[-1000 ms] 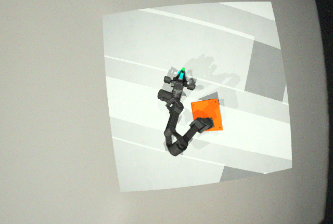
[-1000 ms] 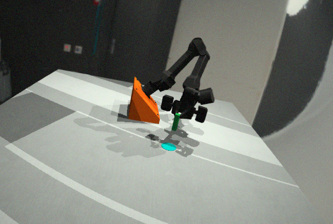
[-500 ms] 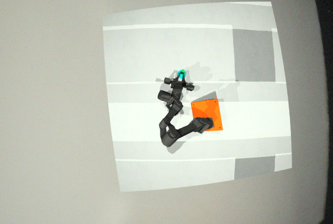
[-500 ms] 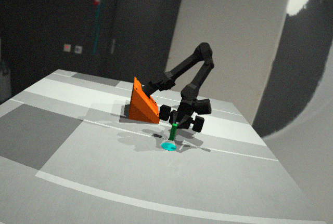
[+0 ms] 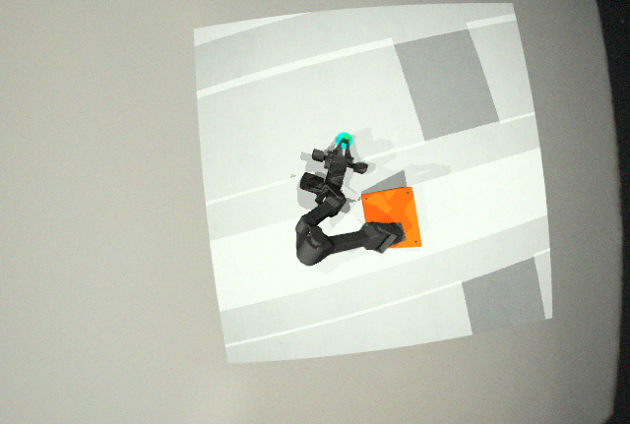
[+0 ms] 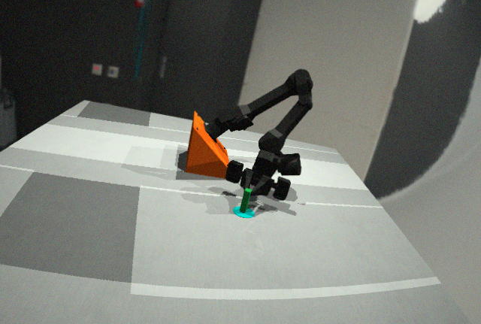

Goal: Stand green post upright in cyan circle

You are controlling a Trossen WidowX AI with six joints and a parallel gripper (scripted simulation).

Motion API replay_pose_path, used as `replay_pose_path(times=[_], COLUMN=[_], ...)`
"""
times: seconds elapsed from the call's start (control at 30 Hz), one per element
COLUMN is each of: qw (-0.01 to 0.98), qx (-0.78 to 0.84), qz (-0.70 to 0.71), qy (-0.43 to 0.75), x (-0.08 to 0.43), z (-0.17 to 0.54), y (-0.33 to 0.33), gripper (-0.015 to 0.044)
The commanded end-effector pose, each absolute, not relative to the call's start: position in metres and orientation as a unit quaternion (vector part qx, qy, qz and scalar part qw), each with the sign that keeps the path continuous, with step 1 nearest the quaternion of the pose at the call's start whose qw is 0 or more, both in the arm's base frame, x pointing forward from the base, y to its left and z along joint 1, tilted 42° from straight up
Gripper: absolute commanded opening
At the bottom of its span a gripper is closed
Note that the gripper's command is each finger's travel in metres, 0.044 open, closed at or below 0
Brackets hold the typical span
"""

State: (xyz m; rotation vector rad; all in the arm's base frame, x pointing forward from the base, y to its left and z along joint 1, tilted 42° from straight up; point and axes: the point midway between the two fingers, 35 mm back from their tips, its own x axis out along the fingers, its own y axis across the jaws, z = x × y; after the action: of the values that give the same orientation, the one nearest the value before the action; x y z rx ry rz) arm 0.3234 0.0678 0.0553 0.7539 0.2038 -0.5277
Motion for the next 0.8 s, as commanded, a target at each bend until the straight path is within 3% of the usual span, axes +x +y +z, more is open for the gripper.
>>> replay_pose_path(times=[0.0,0.2,0.67,0.77], qw=[0.890,0.890,0.890,0.890], qx=[0.366,0.366,0.366,0.367], qz=[-0.253,-0.253,-0.253,-0.254], qy=[0.095,0.095,0.095,0.095], x=[0.3250,0.3250,0.3250,0.3253], z=[0.0545,0.0545,0.0545,0.0572], y=[0.0710,0.0710,0.0710,0.0690], gripper=[0.0023,0.0023,0.0390,0.0400])
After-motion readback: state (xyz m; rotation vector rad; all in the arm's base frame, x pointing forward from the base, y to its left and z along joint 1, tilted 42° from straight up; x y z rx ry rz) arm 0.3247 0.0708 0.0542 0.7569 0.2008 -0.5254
